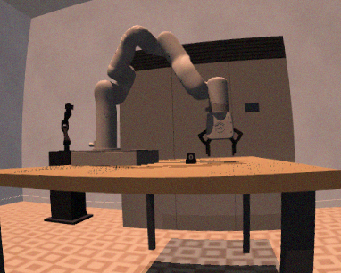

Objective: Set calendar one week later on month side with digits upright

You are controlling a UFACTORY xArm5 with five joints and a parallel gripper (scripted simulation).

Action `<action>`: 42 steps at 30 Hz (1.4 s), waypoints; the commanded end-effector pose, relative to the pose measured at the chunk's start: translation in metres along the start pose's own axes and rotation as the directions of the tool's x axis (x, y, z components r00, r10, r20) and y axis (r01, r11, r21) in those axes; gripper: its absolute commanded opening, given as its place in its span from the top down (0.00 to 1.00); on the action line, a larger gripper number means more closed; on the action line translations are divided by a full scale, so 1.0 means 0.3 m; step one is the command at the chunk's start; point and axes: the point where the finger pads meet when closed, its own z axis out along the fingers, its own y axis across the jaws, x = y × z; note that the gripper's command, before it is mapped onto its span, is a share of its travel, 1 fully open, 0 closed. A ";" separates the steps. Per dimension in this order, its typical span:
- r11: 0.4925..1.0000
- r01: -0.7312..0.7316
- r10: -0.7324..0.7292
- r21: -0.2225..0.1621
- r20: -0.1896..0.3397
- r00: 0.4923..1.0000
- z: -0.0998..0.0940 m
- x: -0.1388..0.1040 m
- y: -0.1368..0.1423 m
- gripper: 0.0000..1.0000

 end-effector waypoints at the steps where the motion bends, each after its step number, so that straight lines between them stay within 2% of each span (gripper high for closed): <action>1: 1.000 0.000 0.000 -0.004 0.000 1.000 -0.005 0.000 0.005 0.00; 33: 1.000 0.000 0.000 -0.004 0.000 1.000 -0.005 0.000 0.005 0.00; 39: 1.000 0.000 0.000 -0.004 0.000 1.000 -0.025 -0.001 0.005 0.00; 42: 1.000 0.000 0.000 -0.004 0.000 1.000 -0.059 -0.001 0.005 0.00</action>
